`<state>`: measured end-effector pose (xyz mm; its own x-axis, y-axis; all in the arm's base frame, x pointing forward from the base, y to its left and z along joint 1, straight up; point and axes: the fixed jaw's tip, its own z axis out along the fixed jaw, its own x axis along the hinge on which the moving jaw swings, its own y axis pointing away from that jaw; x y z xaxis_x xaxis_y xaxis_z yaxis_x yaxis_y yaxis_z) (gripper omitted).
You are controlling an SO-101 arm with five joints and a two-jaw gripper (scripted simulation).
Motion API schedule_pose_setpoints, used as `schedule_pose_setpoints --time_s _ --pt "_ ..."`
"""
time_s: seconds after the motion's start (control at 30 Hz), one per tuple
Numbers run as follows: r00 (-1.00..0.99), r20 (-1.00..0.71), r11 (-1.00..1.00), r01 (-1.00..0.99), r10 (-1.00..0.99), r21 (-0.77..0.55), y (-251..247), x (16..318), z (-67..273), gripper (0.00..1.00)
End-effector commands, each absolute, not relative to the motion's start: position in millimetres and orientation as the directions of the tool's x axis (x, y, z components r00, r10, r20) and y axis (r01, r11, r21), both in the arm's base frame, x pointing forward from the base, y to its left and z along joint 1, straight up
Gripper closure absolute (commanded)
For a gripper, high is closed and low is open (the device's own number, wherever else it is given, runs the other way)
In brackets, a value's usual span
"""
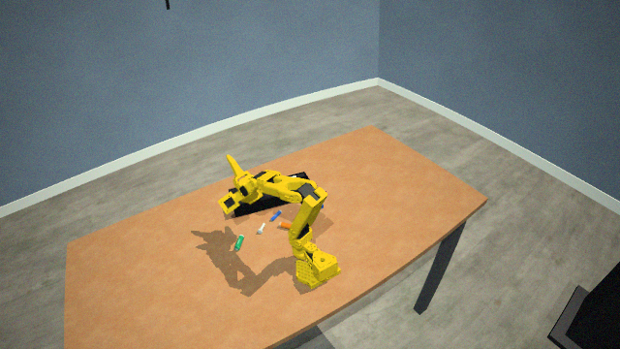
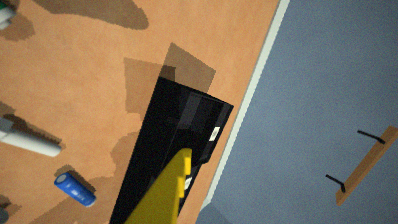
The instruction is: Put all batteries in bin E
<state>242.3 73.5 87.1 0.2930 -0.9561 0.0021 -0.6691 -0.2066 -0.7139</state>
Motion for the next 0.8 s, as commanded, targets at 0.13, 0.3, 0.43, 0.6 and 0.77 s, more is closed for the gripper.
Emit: schedule_pose_setpoints --time_s 0.13,0.3,0.43,0.6,0.77 --pt "0.28 -0.015 -0.177 -0.644 -0.96 -0.744 74 243 113 0.0" --pt "0.281 -0.011 -0.195 -0.694 -0.96 -0.693 72 237 99 0.0" --pt "0.276 -0.016 -0.191 -0.703 -0.961 -0.685 71 234 104 0.0" --pt "0.27 -0.021 -0.185 -0.714 -0.963 -0.675 71 231 111 0.0" --pt "0.273 -0.016 -0.204 -0.755 -0.962 -0.623 69 226 95 0.0"
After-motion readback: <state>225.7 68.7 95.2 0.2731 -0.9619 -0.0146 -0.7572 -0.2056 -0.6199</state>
